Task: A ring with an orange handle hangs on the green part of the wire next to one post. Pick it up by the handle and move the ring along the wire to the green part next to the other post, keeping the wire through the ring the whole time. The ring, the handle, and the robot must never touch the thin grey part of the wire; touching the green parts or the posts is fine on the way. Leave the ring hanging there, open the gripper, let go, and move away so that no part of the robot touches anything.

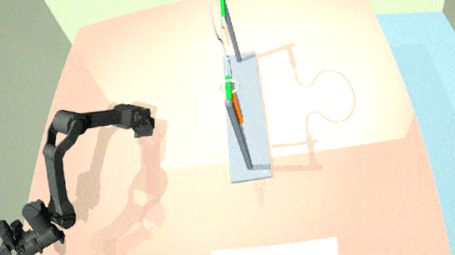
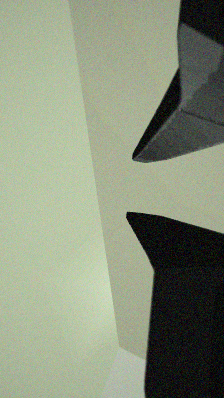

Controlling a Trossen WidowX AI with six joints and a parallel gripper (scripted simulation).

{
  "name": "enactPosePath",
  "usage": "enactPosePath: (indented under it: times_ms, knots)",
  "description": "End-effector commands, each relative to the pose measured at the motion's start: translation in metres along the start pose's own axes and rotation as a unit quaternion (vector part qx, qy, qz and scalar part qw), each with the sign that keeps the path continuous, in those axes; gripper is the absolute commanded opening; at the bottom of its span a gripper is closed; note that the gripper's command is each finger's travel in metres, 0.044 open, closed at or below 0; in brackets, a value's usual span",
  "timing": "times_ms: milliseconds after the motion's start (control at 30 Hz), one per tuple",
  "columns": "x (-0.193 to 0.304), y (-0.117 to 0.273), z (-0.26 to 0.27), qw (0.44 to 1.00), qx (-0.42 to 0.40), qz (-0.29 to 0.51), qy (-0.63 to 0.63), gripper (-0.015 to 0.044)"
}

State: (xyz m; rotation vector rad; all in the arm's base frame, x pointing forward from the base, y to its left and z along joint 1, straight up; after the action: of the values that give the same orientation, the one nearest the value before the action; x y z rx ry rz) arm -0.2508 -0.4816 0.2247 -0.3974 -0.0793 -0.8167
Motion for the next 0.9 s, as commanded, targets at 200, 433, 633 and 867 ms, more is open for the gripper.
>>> enactPosePath:
  times_ms: [200, 433, 633, 867]
  knots:
    - [0.079, 0.085, 0.006, 0.951, 0.036, 0.235, 0.199, 0.0160]
    - [0.117, 0.168, 0.011, 0.856, 0.000, 0.414, 0.310, 0.0160]
    - [0.130, 0.246, 0.018, 0.745, -0.070, 0.549, 0.372, 0.0160]
    - [0.120, 0.337, 0.029, 0.596, -0.187, 0.672, 0.398, 0.0160]
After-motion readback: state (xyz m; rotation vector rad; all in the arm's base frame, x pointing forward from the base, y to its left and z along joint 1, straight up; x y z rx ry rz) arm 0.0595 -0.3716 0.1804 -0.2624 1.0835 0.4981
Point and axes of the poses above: the point midway between the two fingers, 35 mm back from their tips, its own y axis back along the fingers, its own z axis across the jaws, x = y × z, the point moved 5 cm from there along y, back along the fingers, and after that the axes turned 7 degrees about y, right-handed, at the moved point
